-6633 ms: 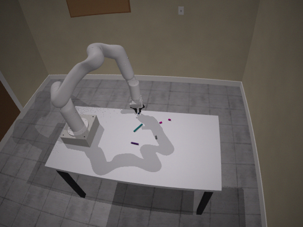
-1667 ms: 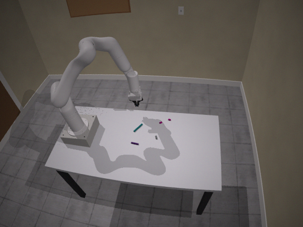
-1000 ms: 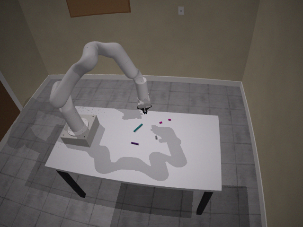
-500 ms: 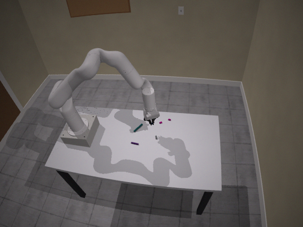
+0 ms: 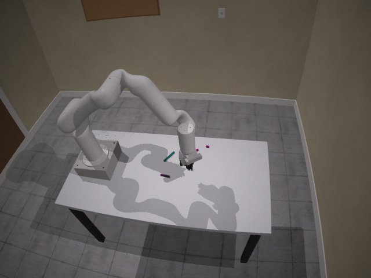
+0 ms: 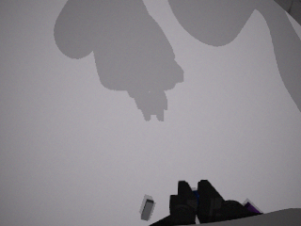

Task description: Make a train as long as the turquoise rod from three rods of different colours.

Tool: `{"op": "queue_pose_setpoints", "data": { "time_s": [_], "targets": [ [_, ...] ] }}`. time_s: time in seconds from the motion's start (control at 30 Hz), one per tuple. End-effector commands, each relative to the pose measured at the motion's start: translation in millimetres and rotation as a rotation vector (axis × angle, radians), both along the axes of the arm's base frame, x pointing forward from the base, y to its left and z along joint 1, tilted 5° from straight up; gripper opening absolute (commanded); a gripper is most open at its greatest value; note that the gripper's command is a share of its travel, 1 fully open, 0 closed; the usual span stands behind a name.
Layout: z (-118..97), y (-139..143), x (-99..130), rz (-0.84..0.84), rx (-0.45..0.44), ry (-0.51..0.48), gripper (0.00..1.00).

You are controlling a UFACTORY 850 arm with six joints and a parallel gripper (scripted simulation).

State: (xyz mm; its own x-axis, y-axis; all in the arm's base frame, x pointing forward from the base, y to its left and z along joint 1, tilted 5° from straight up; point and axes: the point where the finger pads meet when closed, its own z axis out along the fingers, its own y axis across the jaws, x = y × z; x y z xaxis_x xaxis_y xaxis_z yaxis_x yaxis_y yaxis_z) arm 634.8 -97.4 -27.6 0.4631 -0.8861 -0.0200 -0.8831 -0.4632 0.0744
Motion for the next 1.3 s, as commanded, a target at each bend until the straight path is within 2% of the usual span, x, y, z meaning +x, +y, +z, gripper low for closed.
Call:
{"op": "queue_pose_setpoints", "data": {
  "time_s": [0.0,0.17,0.23,0.3,0.37,0.97,1.27],
  "targets": [
    [0,-42,6,0.05,0.011,0.002,0.04],
    [0,-89,5,0.102,0.012,0.005,0.04],
    [0,-89,5,0.102,0.012,0.005,0.04],
    [0,-108,3,0.123,0.013,0.006,0.04],
    [0,-115,3,0.131,0.013,0.007,0.04],
    [-2,-115,3,0.131,0.013,0.007,0.04],
    [-27,-116,1,0.131,0.013,0.007,0.04]
  ]
}}
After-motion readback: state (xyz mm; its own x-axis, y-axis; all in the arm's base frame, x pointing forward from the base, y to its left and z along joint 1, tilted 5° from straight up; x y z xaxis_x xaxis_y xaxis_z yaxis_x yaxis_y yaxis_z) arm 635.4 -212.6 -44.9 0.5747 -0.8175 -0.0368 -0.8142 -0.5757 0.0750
